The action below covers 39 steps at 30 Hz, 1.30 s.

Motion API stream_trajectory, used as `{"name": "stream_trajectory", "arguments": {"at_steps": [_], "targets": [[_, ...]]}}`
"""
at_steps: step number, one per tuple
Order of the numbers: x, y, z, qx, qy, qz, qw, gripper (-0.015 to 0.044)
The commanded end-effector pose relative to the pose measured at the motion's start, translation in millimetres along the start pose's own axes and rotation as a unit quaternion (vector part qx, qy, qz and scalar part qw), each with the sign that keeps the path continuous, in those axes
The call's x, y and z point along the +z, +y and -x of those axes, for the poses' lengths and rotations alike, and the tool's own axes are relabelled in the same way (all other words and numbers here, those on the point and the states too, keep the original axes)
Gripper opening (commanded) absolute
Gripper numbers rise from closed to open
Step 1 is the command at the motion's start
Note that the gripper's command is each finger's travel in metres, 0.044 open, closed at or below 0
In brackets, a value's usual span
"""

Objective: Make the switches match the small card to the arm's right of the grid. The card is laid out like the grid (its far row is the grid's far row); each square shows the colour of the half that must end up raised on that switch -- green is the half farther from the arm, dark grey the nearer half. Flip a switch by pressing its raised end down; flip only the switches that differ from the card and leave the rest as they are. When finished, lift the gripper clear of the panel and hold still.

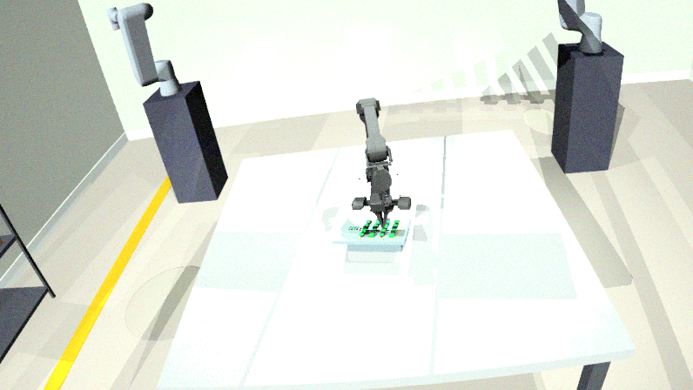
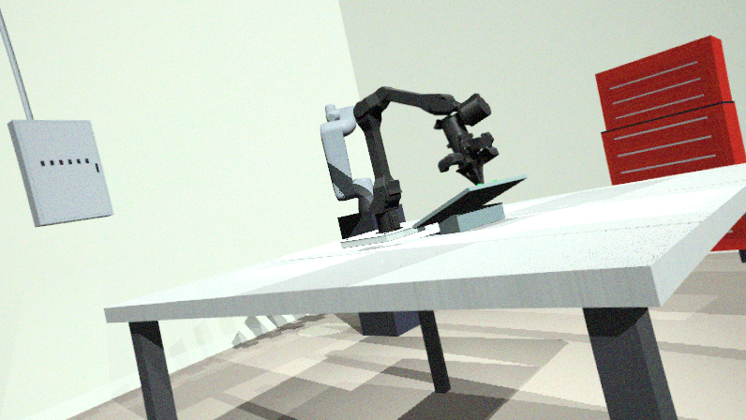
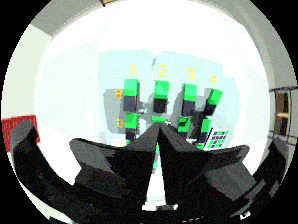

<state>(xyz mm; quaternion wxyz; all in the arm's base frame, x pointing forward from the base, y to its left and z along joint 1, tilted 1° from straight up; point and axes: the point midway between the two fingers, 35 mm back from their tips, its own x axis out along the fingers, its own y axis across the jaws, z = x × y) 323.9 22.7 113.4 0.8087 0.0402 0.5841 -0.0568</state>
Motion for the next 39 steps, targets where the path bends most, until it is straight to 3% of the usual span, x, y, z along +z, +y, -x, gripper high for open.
{"name": "stream_trajectory", "arguments": {"at_steps": [1, 39], "targets": [[-0.3, 0.2, -0.8, 0.001, 0.001, 0.002, 1.0, 0.0], [-0.2, 0.2, -5.2, 0.001, 0.001, 0.002, 1.0, 0.0]]}}
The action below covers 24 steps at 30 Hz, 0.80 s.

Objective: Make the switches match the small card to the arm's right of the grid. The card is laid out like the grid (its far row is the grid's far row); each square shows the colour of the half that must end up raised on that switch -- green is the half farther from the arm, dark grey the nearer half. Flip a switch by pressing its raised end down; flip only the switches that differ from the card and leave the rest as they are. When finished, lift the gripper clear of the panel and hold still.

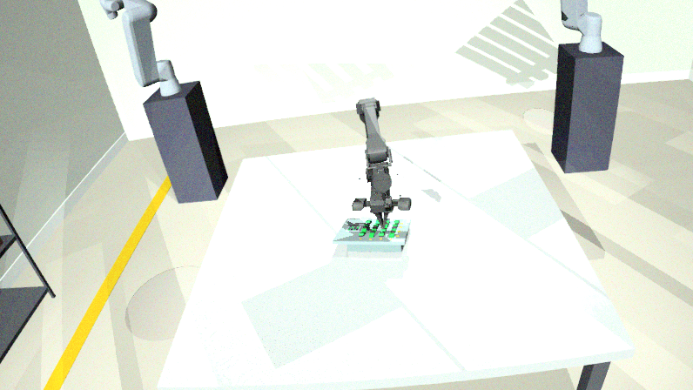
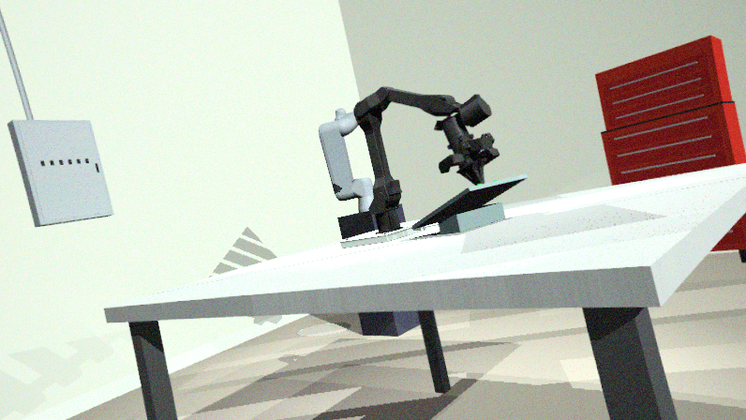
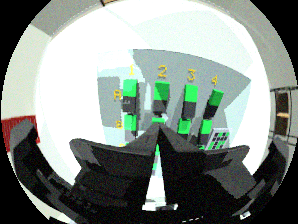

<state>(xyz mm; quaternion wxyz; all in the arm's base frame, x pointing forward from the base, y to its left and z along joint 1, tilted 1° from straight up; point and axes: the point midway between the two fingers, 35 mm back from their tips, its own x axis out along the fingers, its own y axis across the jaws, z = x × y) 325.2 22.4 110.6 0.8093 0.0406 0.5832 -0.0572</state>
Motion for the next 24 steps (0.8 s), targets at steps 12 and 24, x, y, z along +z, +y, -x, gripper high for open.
{"name": "stream_trajectory", "arguments": {"at_steps": [12, 24], "targets": [[-1, 0, -4, 0.001, 0.002, 0.002, 1.0, 0.0], [1, 0, 11, 0.0, -0.003, 0.0, 1.0, 0.0]]}}
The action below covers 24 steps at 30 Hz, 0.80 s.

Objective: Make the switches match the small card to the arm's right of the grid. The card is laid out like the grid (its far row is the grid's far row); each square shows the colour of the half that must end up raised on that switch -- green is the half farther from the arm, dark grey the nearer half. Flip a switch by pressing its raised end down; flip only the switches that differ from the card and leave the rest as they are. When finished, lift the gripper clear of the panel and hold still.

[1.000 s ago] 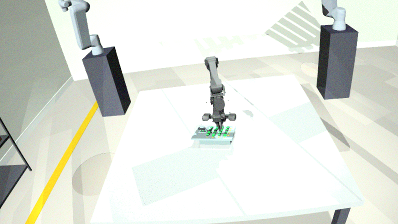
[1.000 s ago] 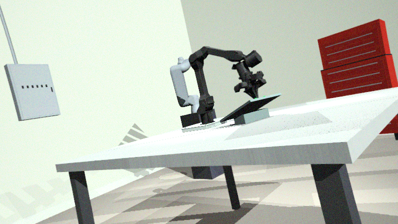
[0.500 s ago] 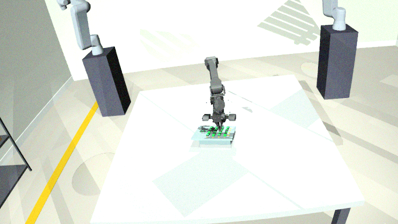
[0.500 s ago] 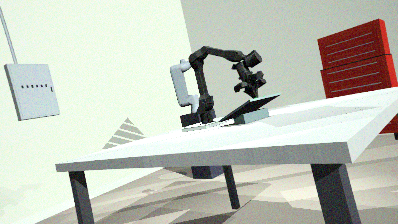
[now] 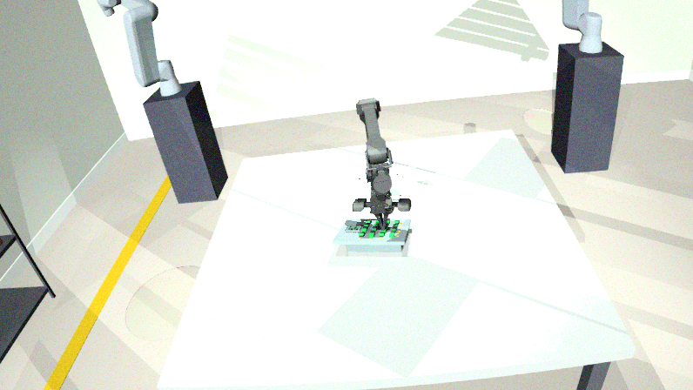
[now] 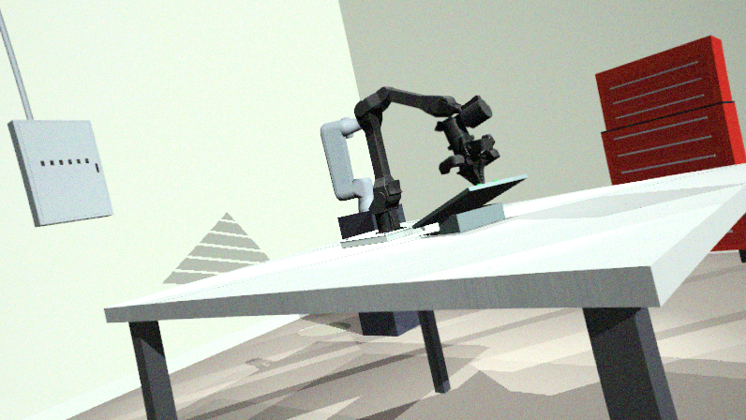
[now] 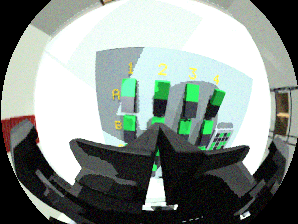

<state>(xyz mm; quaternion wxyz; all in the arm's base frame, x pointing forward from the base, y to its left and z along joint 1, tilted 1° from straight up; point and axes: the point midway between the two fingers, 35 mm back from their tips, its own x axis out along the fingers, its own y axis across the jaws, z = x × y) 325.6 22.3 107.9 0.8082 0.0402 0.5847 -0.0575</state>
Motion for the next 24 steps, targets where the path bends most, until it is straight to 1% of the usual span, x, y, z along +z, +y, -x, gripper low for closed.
{"name": "stream_trajectory", "arguments": {"at_steps": [1, 3, 4, 10, 12, 18, 20, 24], "targets": [[1, 1, 31, 0.001, -0.007, 0.001, 1.0, 0.0], [-2, 0, 60, 0.001, -0.012, 0.002, 1.0, 0.0], [-3, 0, 64, 0.001, -0.012, 0.002, 1.0, 0.0], [-5, -1, 64, 0.001, -0.012, 0.002, 1.0, 0.0], [-21, -7, 66, 0.001, -0.012, 0.002, 1.0, 0.0], [-93, -30, 63, 0.0, -0.009, 0.002, 1.0, 0.0], [-101, -33, 61, 0.0, -0.009, 0.002, 1.0, 0.0], [-101, -33, 61, 0.0, -0.009, 0.002, 1.0, 0.0]]}}
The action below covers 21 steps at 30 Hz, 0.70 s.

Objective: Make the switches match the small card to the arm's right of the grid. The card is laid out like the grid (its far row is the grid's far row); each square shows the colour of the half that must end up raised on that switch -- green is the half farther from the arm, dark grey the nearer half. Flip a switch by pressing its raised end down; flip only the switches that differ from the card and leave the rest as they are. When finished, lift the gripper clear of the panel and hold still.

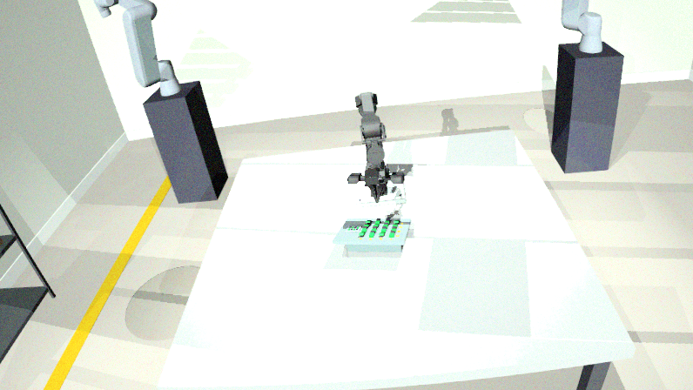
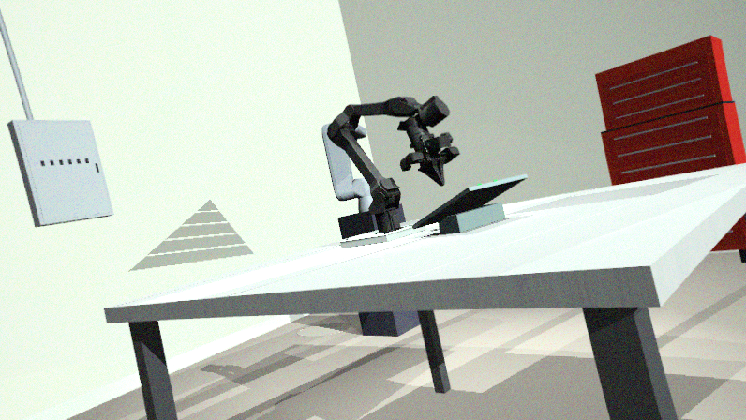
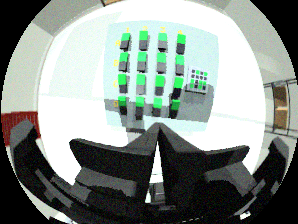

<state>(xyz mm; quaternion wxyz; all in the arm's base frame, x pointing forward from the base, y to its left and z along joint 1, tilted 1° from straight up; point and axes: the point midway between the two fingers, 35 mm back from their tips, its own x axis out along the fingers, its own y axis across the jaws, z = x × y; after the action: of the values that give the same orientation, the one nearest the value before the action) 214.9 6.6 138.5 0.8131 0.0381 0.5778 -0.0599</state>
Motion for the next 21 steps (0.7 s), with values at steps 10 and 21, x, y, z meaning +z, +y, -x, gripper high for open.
{"name": "stream_trajectory", "arguments": {"at_steps": [10, 21], "targets": [[-10, -1, -37, 0.003, -0.014, 0.002, 1.0, 0.0], [-10, -1, -46, 0.003, -0.014, 0.002, 1.0, 0.0]]}}
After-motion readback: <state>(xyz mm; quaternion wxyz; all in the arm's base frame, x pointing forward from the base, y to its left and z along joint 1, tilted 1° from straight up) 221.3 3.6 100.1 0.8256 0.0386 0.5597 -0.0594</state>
